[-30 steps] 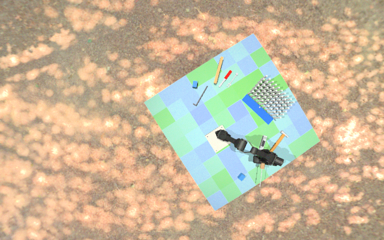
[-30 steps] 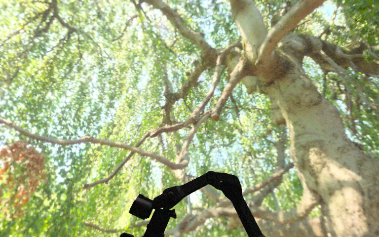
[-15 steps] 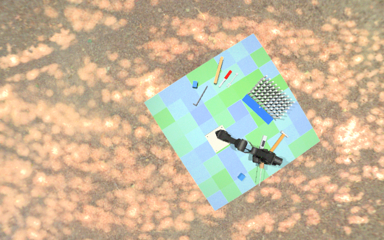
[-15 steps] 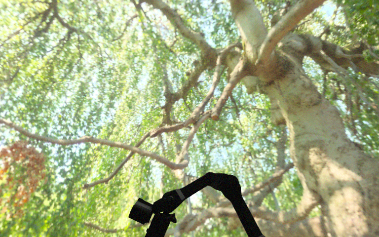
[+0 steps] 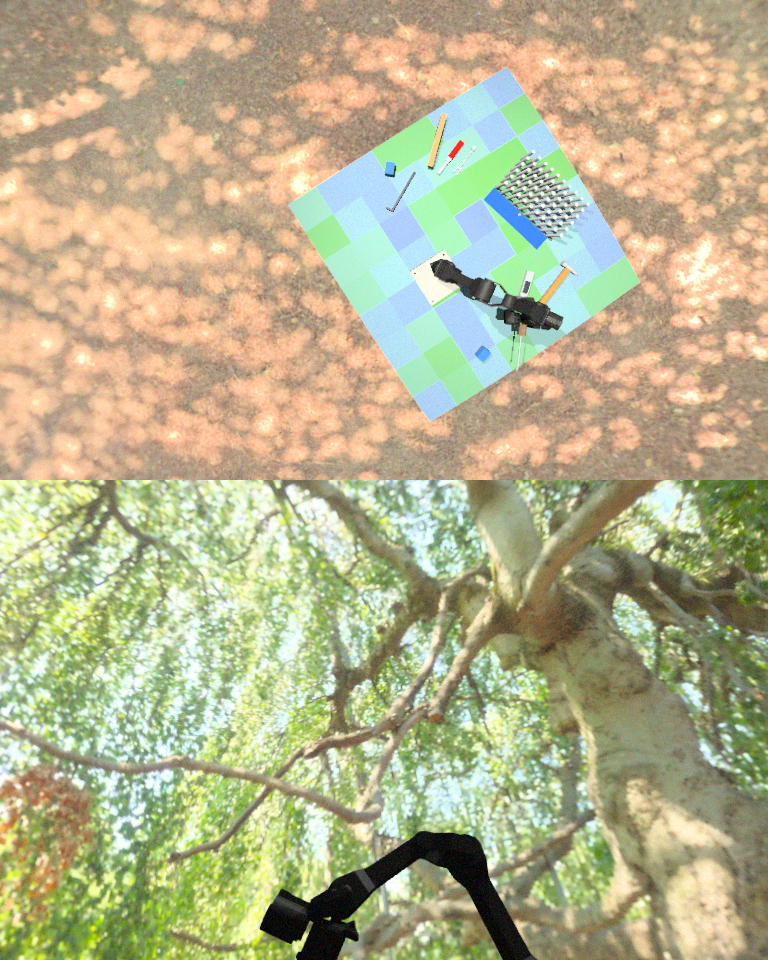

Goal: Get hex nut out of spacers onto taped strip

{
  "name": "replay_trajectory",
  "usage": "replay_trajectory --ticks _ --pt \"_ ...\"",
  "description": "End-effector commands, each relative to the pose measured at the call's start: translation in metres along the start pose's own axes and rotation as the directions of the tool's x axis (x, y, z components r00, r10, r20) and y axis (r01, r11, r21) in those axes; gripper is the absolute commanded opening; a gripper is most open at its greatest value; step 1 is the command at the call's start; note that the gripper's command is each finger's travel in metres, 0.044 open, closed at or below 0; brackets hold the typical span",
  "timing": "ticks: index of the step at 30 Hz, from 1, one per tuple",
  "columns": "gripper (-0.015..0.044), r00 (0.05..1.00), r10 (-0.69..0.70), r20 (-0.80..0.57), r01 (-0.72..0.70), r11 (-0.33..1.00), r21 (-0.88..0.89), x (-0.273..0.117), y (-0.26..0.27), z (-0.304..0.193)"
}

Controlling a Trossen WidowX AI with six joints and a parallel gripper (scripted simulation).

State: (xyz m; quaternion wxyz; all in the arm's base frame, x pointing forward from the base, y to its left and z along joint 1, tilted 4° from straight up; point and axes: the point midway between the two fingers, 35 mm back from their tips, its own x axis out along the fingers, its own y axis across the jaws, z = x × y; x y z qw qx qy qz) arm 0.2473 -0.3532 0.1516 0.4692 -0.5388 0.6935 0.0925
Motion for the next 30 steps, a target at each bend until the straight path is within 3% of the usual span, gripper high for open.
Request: replay_trajectory --ticks 1,30 --pt "0.0 1.0 0.002 -0.006 -0.002 1.0 -0.007 0.003 0.002 0.001" --pt "0.0 1.0 0.002 -0.006 -0.002 1.0 -0.007 0.023 0.01 0.015"
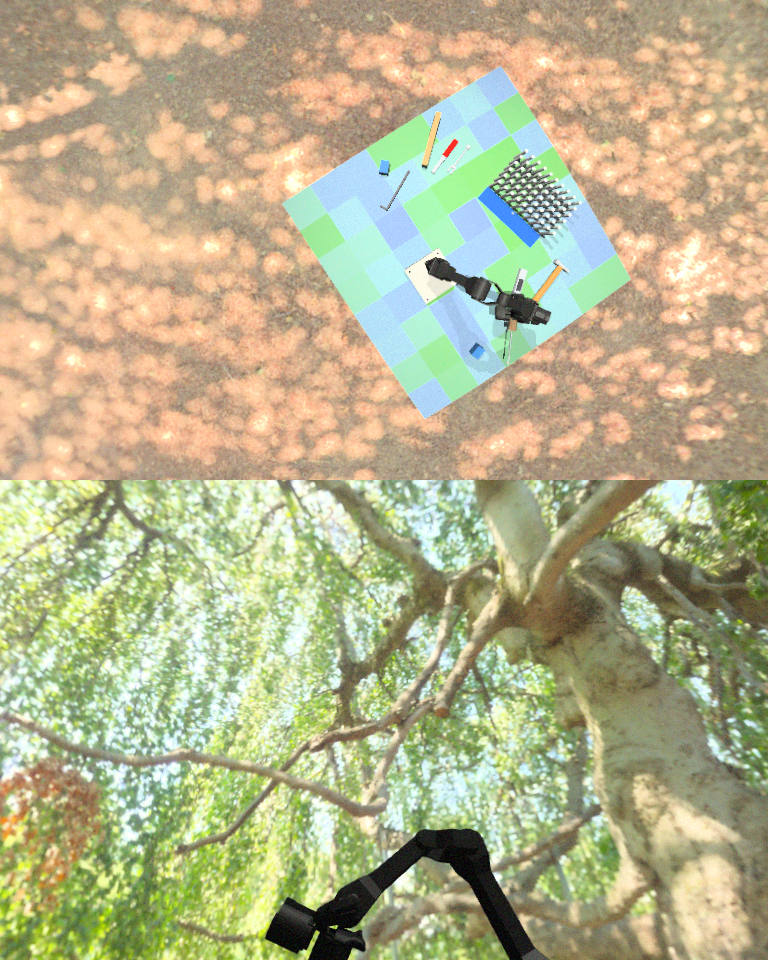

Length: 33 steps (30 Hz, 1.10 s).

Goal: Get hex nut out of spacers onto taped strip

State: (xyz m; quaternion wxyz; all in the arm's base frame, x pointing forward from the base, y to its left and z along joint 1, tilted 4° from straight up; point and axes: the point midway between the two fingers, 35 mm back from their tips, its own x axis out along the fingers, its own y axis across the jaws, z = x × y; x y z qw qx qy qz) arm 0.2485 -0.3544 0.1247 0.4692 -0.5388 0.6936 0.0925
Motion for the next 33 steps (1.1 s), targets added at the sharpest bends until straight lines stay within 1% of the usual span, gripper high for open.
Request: replay_trajectory --ticks 1,33 --pt "0.0 1.0 0.002 -0.006 -0.002 1.0 -0.007 0.003 0.002 0.001" --pt "0.0 1.0 0.003 -0.006 -0.003 1.0 -0.007 0.023 0.014 0.017"
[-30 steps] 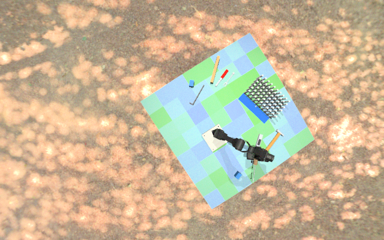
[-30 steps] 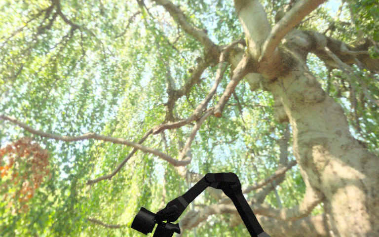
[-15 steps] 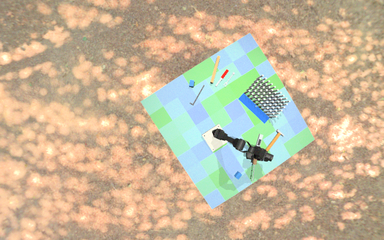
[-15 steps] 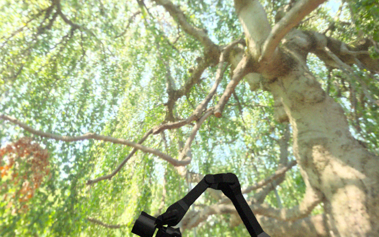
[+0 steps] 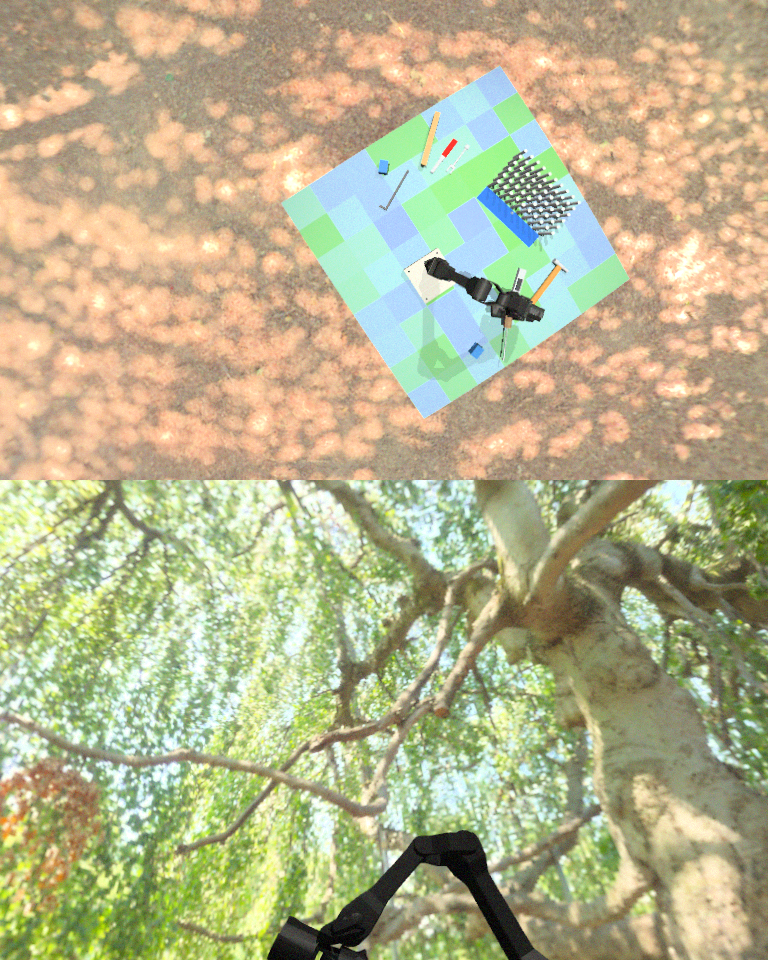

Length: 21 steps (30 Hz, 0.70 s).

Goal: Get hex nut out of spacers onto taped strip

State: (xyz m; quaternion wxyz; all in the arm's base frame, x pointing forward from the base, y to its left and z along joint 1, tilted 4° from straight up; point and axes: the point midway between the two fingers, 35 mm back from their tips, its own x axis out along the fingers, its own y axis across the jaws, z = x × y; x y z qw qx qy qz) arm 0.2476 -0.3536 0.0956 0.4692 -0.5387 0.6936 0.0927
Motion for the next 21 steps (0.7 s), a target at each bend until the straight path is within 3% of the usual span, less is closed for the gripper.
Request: replay_trajectory --ticks 1,21 --pt "0.0 1.0 0.002 -0.006 -0.002 1.0 -0.007 0.003 0.002 0.001" --pt "0.0 1.0 0.003 -0.006 -0.003 1.0 -0.007 0.014 0.011 0.011"
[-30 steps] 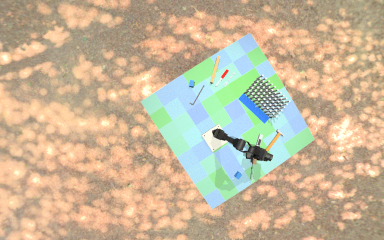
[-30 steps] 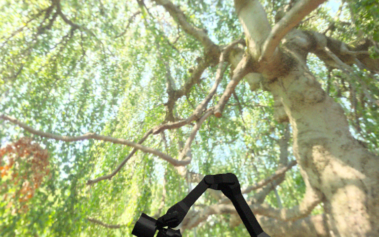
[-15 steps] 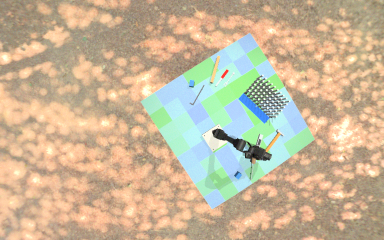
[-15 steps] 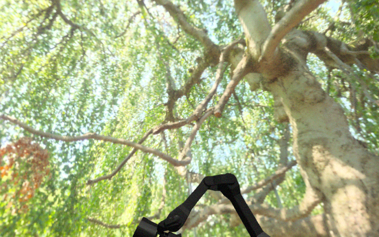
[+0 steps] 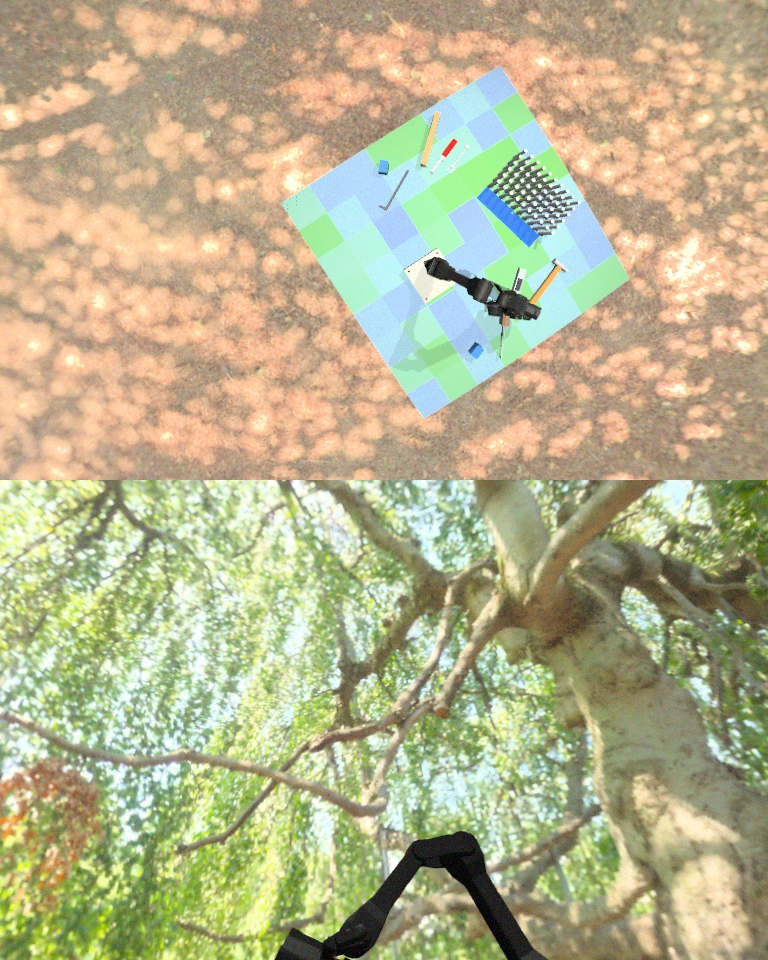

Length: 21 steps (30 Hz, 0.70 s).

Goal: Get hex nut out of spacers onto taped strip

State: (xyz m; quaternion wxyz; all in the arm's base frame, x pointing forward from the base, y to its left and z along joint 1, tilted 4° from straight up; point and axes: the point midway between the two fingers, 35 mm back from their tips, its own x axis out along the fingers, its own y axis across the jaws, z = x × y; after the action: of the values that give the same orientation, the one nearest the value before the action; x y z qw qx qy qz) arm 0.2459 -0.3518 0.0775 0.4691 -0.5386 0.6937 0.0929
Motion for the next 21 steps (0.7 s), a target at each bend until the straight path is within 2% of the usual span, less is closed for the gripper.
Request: replay_trajectory --ticks 1,8,21 --pt "0.0 1.0 0.002 -0.006 -0.003 1.0 -0.007 0.0026 0.0025 0.0013" --pt "0.0 1.0 0.003 -0.006 -0.003 1.0 -0.007 0.0064 0.0057 0.0046" --pt "0.0341 1.0 0.0 0.0 0.0 1.0 0.0 0.0045 0.0037 0.0038"
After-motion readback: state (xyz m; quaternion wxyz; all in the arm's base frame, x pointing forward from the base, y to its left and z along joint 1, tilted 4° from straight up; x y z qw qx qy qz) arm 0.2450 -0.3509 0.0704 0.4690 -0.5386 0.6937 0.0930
